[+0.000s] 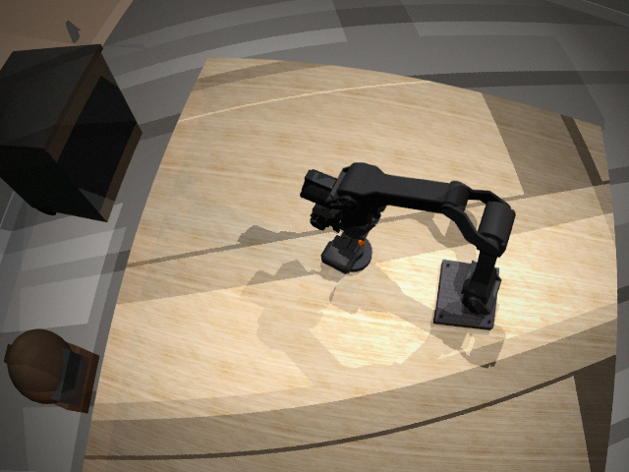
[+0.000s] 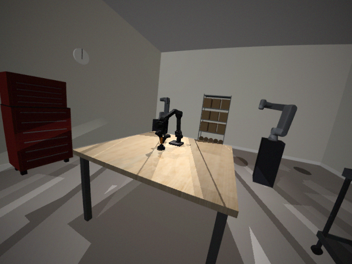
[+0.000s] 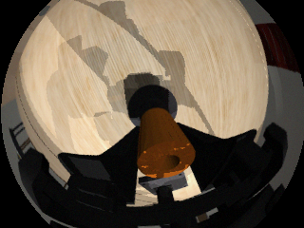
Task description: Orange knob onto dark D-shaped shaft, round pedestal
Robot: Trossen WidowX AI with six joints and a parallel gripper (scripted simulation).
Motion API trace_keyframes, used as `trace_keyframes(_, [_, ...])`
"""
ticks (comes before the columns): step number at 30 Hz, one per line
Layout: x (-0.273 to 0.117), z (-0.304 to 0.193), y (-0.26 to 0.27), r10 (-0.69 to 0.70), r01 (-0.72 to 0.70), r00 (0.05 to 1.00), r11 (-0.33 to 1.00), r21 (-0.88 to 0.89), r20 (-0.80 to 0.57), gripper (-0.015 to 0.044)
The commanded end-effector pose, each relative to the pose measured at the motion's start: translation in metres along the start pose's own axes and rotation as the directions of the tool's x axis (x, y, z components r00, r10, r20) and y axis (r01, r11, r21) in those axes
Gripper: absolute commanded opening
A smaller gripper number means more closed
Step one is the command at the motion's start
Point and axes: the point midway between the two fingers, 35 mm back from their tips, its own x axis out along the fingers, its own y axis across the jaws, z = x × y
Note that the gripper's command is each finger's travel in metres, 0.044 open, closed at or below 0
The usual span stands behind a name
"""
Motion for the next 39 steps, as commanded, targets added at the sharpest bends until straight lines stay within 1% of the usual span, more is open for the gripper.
trace_keyframes(1, [0.0000,0.0009,0.0001,0.001,-0.001,1.000,1.000,0.003,0.004,0.0000])
trace_keyframes(8, [-0.0043,0.0040,-0.0002,0.001,-0.001,1.000,1.000,0.012,0.005,0.0000])
trace_keyframes(10, [-0.0047,0.0042,-0.0002,0.001,-0.001,1.000,0.998,0.057,0.005,0.0000])
trace_keyframes(14, [-0.0058,0.0048,0.0002,0.001,-0.002,1.000,0.980,0.201,0.005,0.0000])
trace_keyframes(15, [-0.0055,0.0046,0.0004,0.001,-0.002,1.000,0.977,0.211,0.005,0.0000])
trace_keyframes(39, [0.0006,0.0028,0.0000,0.001,-0.002,1.000,0.977,0.211,0.005,0.0000])
